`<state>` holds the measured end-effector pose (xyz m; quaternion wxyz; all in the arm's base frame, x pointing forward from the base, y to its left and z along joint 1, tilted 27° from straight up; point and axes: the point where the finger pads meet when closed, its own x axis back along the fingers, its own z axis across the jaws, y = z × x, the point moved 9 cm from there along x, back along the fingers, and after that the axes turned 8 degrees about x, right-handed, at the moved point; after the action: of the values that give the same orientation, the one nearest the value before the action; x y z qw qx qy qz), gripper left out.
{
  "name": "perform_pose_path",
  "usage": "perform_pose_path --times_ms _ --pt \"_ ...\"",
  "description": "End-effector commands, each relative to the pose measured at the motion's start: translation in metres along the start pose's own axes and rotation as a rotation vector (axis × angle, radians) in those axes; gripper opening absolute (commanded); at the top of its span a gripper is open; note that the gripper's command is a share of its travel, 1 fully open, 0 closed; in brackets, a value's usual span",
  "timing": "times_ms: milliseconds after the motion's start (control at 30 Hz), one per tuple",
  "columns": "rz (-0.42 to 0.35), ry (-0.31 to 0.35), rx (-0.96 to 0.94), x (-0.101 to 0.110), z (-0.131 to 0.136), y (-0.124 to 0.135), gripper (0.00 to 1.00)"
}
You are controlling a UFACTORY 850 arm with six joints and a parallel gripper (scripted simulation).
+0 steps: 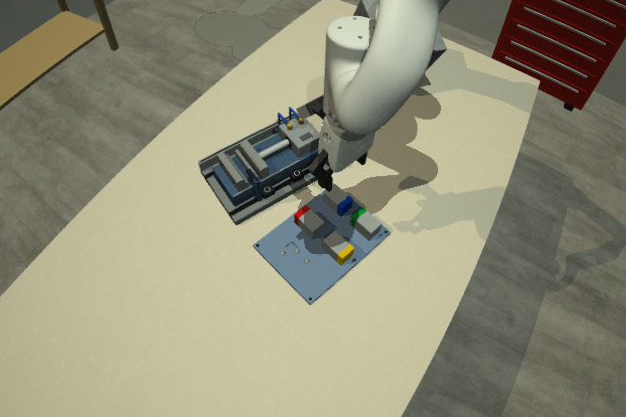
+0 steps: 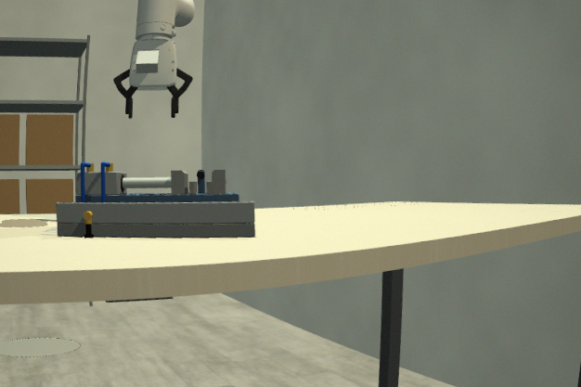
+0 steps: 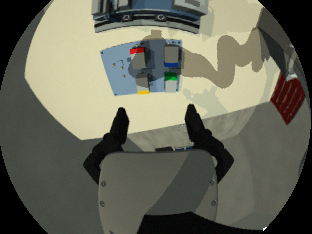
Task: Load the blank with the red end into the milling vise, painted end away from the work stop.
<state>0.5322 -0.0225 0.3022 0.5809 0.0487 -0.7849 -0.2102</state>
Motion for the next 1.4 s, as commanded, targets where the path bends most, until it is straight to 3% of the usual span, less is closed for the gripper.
perform_pose_path --times_ms 0,1367 --pt "0.0 -0.002 0.0 0.0005 -0.0004 -0.0012 1.0" --pt "0.0 -0.002 0.0 0.0002 0.0009 -0.0073 1.0"
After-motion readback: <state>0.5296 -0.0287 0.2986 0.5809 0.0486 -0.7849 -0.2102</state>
